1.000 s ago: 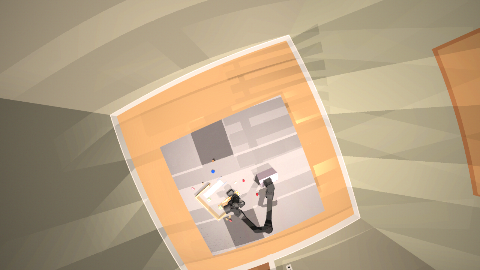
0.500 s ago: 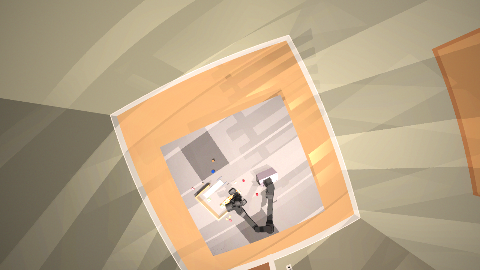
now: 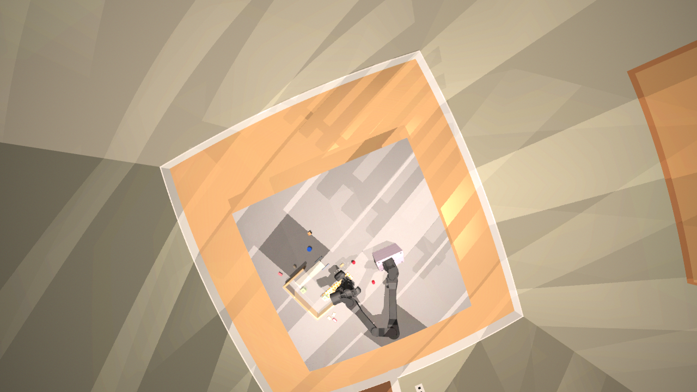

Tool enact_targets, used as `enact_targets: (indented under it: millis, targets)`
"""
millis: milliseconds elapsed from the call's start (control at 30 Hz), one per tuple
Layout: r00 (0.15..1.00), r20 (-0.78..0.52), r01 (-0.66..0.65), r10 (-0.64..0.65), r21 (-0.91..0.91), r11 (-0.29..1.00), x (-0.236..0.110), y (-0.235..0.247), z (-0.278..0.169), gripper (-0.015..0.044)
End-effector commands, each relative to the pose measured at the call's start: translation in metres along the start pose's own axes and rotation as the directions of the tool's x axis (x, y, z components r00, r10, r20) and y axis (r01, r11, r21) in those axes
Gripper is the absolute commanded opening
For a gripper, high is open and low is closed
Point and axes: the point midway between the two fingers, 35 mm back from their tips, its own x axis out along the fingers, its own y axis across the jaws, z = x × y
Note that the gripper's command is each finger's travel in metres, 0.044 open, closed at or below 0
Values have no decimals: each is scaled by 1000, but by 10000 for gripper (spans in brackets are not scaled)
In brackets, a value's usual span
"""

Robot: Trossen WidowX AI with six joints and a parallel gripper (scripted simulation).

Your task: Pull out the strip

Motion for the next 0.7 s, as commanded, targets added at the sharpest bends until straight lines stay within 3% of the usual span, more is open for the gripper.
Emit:
enact_targets:
  millis: [0, 667]
  targets:
    - [1000, -20, -5, 5, 10, 1000, 4, 1, -13, 0]
    - [1000, -21, -5, 5, 11, 1000, 3, 0, -44, 0]
